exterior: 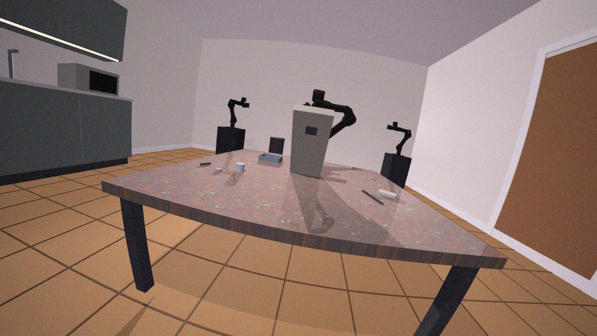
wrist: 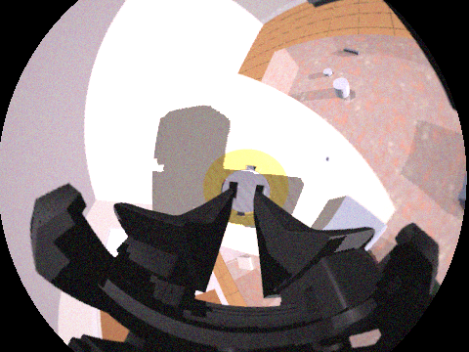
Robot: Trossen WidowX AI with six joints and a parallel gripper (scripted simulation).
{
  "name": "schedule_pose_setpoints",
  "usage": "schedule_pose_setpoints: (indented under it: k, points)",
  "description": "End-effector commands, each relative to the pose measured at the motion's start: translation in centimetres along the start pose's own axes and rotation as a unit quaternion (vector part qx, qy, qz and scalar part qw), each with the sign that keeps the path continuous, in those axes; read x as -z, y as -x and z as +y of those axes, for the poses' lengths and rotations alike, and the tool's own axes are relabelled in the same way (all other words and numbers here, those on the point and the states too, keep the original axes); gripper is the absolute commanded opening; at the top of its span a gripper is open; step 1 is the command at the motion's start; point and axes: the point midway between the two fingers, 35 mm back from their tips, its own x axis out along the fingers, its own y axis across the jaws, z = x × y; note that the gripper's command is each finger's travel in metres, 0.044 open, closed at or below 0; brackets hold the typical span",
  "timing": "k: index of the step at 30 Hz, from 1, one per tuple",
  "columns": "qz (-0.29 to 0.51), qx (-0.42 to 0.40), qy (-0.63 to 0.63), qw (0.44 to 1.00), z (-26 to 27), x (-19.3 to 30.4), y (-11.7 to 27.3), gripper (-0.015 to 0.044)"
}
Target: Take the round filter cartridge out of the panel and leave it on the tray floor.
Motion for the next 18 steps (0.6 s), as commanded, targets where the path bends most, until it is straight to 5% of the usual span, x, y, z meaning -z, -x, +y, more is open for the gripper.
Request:
schedule_pose_setpoints:
  k: [1, 18]
  points:
    - [-0.002, 0.0, -0.002, 1.0, -0.04, -0.06, -0.02, 0.0092]
    - [-0.002, 0.0, -0.002, 1.0, -0.4, -0.03, -0.02, 0.0092]
